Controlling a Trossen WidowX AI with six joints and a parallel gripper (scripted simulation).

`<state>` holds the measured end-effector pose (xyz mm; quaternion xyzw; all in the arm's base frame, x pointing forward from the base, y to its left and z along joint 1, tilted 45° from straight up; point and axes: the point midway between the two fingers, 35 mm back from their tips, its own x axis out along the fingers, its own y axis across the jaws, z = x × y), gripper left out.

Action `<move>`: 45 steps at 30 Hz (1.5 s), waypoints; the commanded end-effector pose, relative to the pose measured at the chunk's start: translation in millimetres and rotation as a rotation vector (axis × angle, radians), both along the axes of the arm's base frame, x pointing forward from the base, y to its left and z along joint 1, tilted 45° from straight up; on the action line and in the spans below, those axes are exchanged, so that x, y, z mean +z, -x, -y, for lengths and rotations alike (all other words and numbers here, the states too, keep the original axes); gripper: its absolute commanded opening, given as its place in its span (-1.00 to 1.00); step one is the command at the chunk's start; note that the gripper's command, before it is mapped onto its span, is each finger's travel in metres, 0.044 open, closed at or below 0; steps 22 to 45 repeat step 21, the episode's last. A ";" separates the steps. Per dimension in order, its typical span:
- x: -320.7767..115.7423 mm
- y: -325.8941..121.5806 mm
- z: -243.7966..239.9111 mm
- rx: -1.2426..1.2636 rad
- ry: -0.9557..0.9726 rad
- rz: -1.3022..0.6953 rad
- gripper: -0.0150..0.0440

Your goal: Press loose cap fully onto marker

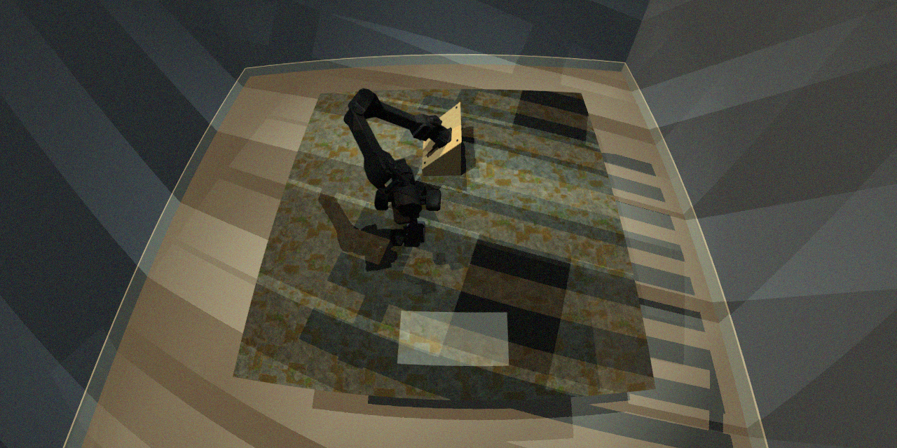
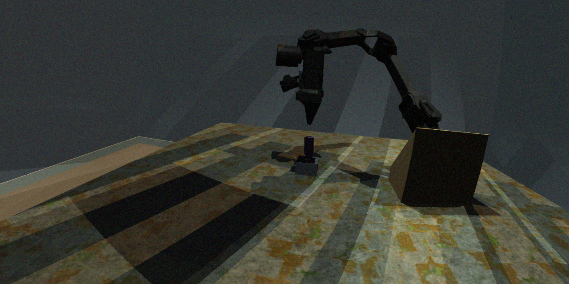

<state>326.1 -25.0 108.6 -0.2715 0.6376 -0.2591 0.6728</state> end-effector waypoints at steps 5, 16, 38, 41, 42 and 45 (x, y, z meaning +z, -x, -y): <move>35.8 4.2 -36.9 0.003 -0.005 0.007 -0.49; 35.8 4.2 -36.9 0.003 -0.005 0.007 0.40; 35.8 4.2 -36.9 0.003 -0.005 0.007 0.84; 35.8 4.2 -36.9 0.003 -0.005 0.007 0.84; 35.8 4.2 -36.9 0.003 -0.005 0.007 0.84; 35.8 4.2 -36.9 0.003 -0.005 0.007 0.84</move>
